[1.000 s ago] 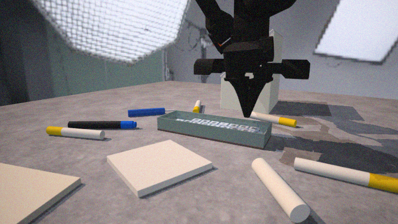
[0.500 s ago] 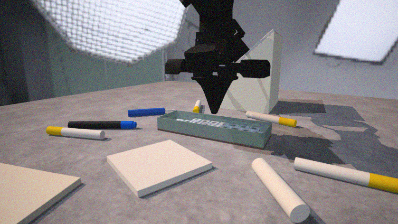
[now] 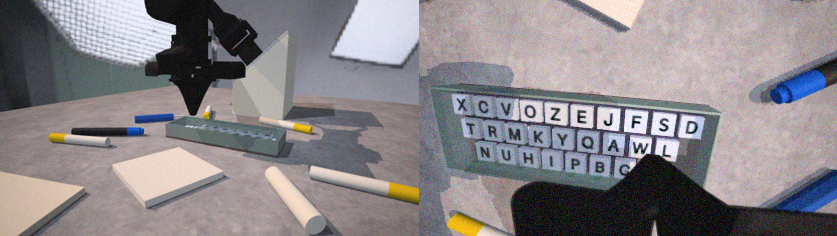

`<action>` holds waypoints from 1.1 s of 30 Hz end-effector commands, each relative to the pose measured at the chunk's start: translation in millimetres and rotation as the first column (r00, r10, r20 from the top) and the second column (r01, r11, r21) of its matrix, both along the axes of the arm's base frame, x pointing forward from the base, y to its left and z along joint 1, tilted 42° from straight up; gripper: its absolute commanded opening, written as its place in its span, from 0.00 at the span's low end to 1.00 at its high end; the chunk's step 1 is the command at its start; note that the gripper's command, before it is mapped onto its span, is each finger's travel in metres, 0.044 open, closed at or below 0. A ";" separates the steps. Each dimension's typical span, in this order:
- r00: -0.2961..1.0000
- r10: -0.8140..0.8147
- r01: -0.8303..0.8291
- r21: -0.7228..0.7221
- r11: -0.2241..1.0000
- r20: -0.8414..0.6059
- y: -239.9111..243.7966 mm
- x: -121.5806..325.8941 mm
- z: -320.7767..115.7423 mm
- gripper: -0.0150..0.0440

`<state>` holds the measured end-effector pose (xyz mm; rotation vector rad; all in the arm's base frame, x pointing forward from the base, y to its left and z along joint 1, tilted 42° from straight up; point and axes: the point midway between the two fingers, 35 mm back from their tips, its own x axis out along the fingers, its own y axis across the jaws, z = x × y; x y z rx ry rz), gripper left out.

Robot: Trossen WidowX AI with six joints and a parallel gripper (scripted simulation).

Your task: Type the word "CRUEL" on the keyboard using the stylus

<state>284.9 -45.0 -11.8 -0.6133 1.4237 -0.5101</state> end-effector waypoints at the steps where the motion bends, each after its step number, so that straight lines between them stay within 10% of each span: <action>1: 1.000 0.013 -0.013 -0.005 1.000 -0.012 -5.4 -3.1 4.5 0.25; 33: 1.000 0.014 -0.014 0.004 1.000 -0.014 68.0 -39.8 -63.8 0.25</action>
